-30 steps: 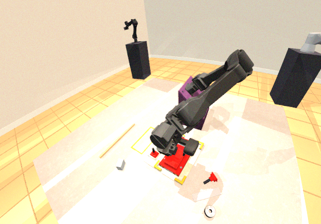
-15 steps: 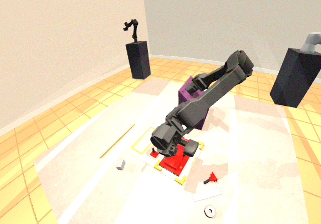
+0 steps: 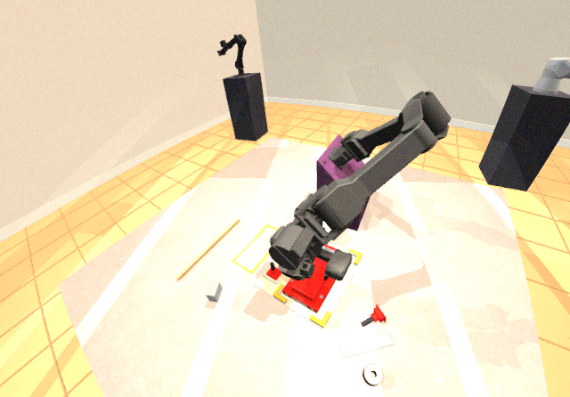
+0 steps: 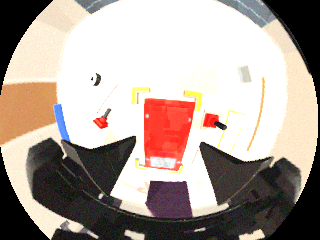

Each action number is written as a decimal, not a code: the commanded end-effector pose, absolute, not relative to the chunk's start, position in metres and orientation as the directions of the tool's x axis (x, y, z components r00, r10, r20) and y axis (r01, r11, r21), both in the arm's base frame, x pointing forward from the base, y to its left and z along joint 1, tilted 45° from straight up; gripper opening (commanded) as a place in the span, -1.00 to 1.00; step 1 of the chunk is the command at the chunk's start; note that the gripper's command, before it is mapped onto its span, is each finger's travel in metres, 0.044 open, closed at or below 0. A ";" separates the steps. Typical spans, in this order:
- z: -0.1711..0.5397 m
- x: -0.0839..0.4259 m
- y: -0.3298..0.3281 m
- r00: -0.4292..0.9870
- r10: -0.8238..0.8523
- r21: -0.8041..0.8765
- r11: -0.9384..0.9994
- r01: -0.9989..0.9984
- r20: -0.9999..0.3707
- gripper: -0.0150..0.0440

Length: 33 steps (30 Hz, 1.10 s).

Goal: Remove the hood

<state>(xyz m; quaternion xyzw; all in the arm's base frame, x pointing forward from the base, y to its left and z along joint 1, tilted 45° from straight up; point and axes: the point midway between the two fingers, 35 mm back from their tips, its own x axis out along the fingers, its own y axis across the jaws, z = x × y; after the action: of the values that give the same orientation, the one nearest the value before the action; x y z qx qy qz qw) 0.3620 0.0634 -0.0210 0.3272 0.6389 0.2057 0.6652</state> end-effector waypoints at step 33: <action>-0.038 0.361 0.081 0.094 0.695 0.700 0.698 0.148 -0.713 1.00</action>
<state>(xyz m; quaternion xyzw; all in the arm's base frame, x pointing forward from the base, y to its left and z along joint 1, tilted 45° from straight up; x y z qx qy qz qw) 0.3631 0.0784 -0.0357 0.3280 0.6387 0.2062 0.6648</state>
